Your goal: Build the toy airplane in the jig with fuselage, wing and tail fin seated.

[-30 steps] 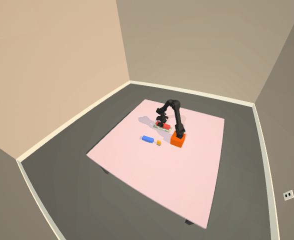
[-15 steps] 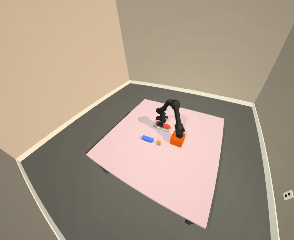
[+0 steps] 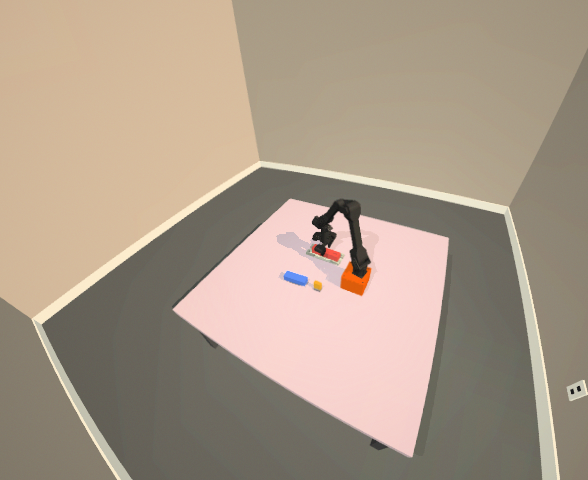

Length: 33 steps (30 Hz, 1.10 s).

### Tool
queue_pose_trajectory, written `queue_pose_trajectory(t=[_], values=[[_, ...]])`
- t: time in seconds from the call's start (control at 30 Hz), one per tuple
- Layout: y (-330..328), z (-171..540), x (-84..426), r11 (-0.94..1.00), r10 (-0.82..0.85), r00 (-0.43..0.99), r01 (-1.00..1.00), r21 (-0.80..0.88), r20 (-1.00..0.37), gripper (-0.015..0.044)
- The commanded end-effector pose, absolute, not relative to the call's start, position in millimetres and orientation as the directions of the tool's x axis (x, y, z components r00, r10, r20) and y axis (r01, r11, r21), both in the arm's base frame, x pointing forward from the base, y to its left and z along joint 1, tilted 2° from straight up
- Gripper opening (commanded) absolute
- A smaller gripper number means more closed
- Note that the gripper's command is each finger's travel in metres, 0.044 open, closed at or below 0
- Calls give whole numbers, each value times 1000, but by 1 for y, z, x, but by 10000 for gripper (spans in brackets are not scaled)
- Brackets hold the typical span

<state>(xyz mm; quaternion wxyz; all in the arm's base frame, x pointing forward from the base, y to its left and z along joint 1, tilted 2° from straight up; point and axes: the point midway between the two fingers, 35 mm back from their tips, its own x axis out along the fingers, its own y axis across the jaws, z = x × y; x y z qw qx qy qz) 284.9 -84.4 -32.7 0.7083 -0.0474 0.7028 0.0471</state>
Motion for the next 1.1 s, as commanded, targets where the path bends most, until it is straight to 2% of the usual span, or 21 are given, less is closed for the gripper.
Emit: queue_pose_trajectory(t=[0.0, 0.1, 0.3, 0.6, 0.7, 0.87, 1.07], values=[[-84, -33, 285, 991, 0, 7, -133, -1, -1000, 440], [-85, -22, 287, 991, 0, 7, -134, -1, -1000, 440], [-85, 71, 286, 990, -2, 4, -139, -2, -1000, 440], [-86, 74, 292, 990, -2, 5, -139, -3, -1000, 440], [-86, 75, 293, 971, -2, 5, -240, -3, -1000, 440], [-84, 75, 294, 967, -1, 4, -256, -2, -1000, 440], [-8, 69, 313, 960, 16, -14, -280, 20, -1000, 440]])
